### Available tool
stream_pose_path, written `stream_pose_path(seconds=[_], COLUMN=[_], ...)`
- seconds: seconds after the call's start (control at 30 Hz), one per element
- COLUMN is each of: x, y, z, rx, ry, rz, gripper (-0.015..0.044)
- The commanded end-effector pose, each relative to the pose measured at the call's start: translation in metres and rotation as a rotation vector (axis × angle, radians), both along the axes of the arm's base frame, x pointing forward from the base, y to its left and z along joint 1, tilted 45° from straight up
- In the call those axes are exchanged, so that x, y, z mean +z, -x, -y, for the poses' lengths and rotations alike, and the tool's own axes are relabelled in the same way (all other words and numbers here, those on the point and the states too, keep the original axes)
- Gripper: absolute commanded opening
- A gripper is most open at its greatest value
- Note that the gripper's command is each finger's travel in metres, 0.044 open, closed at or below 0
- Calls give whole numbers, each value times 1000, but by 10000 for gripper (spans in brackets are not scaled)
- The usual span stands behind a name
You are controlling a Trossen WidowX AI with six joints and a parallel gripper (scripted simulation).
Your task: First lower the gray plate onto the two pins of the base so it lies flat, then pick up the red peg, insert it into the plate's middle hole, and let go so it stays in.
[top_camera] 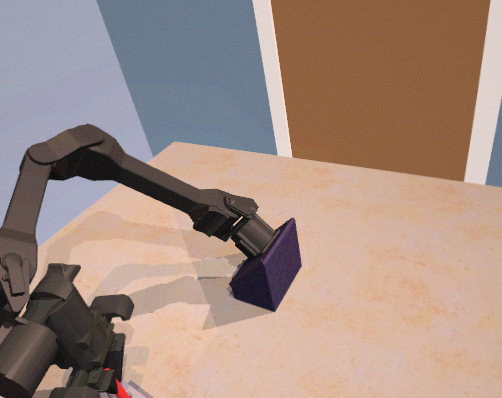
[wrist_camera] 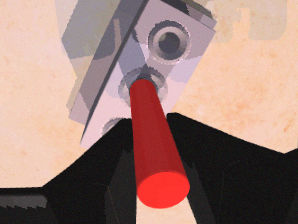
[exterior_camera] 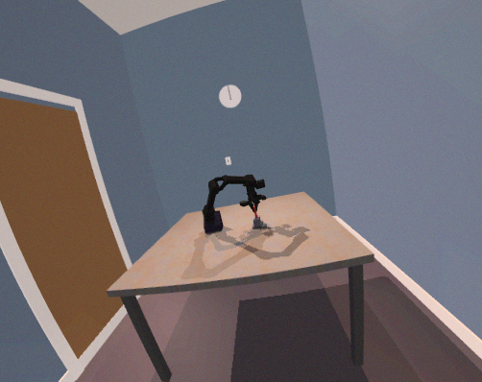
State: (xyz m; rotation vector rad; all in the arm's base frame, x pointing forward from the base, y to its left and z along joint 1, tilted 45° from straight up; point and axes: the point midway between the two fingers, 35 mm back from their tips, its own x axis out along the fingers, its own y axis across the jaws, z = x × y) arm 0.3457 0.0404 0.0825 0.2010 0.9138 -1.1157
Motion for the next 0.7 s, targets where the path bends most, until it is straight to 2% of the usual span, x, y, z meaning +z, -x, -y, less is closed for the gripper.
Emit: stream_pose_path(seconds=[0.0, 0.57, 0.67], x=[0, -1, -1], y=[0, 0, 0], z=[1, 2, 2], rx=[-1, -5, -5], ry=[0, -1, -1], rz=[0, 2, 2], gripper=[0, 0, 79])
